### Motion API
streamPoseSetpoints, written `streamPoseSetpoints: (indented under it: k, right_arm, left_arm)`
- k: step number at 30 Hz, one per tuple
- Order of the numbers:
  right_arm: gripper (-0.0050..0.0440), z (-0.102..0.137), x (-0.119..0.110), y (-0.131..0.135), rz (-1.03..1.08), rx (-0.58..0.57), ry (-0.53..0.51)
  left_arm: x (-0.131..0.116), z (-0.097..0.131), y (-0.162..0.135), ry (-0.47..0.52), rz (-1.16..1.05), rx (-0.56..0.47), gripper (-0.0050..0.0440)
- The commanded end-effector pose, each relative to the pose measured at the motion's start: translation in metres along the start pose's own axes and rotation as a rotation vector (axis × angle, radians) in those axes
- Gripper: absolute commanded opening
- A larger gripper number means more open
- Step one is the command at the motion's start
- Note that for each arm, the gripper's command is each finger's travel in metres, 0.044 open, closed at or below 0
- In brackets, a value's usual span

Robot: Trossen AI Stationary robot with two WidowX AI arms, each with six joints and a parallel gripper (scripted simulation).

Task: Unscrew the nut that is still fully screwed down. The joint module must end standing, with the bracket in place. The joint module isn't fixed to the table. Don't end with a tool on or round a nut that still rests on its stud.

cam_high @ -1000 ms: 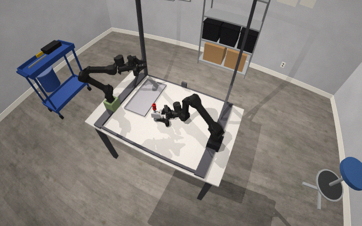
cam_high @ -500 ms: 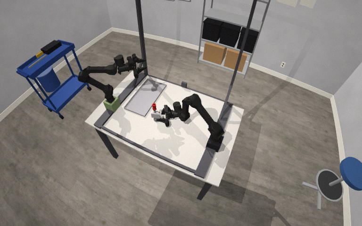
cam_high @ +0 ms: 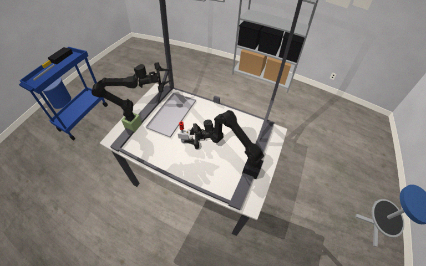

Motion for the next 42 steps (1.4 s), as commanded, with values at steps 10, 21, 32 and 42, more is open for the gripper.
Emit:
streamPoseSetpoints:
  k: [10,21,32,42]
  right_arm:
    - [0.03,0.0033,0.0112,0.0091,-0.541,0.036,-0.024]
    - [0.03,0.0033,0.011,0.009,-1.0,0.03,-0.01]
    - [0.03,0.0034,0.0109,0.009,-1.434,0.035,-0.004]
    - [0.03,0.0034,0.0106,0.0086,-1.81,0.036,0.003]
  left_arm:
    - [0.0134,-0.0034,-0.0071,-0.026,0.026,-0.008,0.0245]
    - [0.0134,-0.0034,-0.0071,-0.026,0.026,-0.008,0.0245]
    - [0.0134,-0.0034,-0.0071,-0.026,0.026,-0.008,0.0245]
    - [0.0134,-0.0034,-0.0071,-0.026,0.026,-0.008,0.0245]
Point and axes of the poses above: on each arm, the point midway between the two fingers, 35 mm back from their tips, its own z axis back along the fingers, its own y axis across the jaws, x = y × z, the point moved 4 cm from there along z, back along the fingers, and after that the axes turned 12 degrees about z, right-handed, at the moved point
